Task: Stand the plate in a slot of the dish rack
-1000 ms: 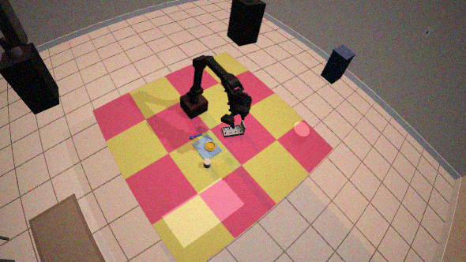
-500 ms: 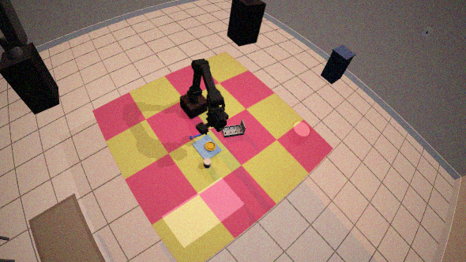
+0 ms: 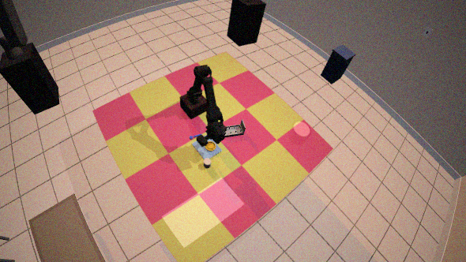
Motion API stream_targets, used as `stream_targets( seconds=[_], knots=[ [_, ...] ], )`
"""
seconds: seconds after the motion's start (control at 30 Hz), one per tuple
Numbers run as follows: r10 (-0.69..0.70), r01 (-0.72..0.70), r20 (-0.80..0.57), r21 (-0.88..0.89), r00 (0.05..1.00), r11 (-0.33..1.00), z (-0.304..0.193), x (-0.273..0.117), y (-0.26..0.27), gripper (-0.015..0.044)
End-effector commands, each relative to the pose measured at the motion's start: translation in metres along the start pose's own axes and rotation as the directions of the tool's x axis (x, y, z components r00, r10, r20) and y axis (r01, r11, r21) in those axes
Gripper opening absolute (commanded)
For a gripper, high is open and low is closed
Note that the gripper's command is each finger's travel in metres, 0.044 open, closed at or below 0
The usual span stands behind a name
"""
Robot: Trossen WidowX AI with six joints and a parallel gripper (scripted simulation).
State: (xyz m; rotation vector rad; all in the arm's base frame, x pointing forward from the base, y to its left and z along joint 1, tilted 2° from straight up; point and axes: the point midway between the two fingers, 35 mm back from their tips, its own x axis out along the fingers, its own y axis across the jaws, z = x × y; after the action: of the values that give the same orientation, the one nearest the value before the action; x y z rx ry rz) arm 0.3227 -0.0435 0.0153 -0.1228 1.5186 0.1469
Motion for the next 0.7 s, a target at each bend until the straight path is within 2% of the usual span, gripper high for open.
stream_targets(
  seconds=[0.0, 0.67],
  knots=[
    [-0.006, 0.006, 0.006, 0.006, 1.000, 1.000, 0.002, 0.002, -0.001, 0.0400],
    [-0.006, 0.006, 0.006, 0.006, 1.000, 1.000, 0.003, 0.034, -0.002, 0.0400]
  ],
)
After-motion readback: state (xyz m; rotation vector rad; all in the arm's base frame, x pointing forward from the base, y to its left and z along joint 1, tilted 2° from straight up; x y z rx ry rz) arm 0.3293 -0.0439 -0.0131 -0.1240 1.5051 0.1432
